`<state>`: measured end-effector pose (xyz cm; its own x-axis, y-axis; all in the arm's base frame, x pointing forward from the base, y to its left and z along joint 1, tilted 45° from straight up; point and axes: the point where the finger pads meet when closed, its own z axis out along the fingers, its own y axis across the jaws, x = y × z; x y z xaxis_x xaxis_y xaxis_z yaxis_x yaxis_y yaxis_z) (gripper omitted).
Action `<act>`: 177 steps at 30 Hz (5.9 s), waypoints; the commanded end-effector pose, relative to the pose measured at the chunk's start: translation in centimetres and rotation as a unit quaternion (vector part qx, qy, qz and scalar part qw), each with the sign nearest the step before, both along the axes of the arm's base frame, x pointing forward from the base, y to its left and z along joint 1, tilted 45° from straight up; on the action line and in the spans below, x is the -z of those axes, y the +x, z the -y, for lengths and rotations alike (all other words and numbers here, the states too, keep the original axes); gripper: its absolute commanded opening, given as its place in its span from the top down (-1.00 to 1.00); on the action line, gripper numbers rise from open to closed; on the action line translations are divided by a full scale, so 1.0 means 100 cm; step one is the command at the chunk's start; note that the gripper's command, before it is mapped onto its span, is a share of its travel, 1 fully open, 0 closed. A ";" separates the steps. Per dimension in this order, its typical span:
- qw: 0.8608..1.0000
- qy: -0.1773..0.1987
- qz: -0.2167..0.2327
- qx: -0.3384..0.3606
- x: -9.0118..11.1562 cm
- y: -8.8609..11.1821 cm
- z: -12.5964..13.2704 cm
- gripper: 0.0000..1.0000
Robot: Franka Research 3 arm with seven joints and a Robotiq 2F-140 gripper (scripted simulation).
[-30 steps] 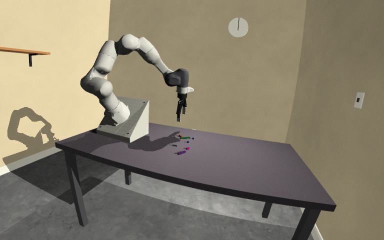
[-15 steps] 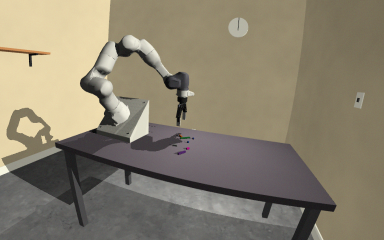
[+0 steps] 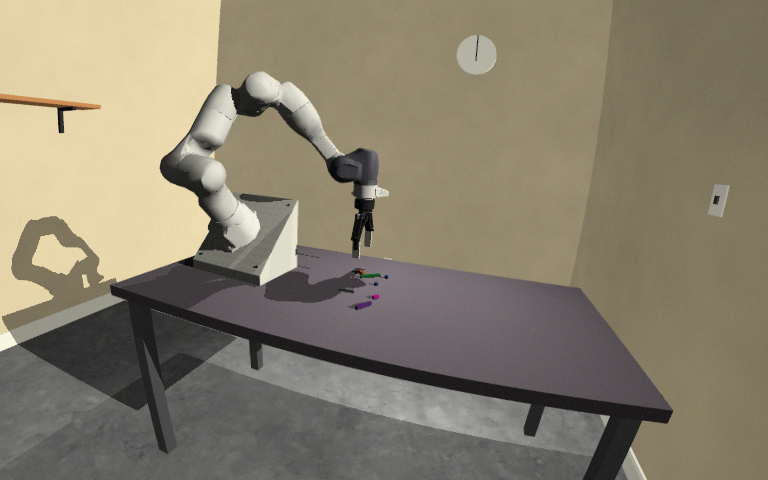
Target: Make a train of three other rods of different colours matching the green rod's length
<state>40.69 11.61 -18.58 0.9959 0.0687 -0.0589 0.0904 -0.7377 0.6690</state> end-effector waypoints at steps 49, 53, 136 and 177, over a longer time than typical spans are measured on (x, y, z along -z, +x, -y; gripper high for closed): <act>1.000 -0.028 0.009 0.000 -0.008 0.008 0.029 -1.00; 1.000 -0.028 0.009 0.000 -0.008 0.008 0.029 -1.00; 0.927 -0.023 0.264 0.266 -0.043 0.052 0.062 -1.00; 0.714 -0.014 0.488 0.503 -0.079 0.096 0.096 -1.00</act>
<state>50.29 2.06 -10.78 0.2548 -0.6744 0.6930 -0.9666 -0.1976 0.1631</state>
